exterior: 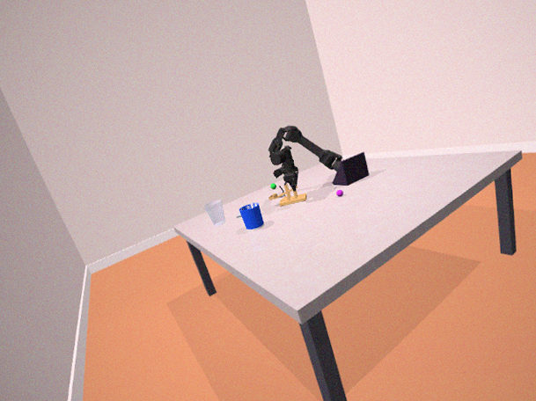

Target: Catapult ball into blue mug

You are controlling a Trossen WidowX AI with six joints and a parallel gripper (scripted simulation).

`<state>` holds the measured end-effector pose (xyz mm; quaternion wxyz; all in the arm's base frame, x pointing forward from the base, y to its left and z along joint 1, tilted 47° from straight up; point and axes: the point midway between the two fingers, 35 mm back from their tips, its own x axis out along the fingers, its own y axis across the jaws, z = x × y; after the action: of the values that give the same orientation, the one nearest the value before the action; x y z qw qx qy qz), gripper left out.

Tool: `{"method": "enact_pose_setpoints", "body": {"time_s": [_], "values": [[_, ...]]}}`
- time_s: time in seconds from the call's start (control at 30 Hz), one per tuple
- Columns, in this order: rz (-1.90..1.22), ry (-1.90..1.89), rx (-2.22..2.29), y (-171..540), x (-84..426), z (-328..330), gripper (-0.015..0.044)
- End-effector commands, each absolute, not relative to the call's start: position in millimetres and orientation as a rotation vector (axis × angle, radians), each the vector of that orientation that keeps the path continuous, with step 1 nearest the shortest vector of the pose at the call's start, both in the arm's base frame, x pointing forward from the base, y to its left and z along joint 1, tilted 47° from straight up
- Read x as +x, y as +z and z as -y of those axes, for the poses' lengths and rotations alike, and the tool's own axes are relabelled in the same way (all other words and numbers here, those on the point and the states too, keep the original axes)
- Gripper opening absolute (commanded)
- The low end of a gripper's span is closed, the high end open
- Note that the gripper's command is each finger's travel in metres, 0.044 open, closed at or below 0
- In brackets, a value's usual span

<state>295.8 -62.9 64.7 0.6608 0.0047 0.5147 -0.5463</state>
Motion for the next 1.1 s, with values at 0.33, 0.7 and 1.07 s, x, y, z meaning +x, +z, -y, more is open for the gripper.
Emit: {"method": "enact_pose_setpoints", "body": {"time_s": [0.33, 0.7, 1.07], "values": [[-1.167, -1.237, 0.000, 49, 291, 80, 0.0440], [-1.163, -1.239, 0.009, 45, 291, 85, 0.0361], [-1.163, -1.239, 0.009, 45, 291, 85, 0.0131]]}}
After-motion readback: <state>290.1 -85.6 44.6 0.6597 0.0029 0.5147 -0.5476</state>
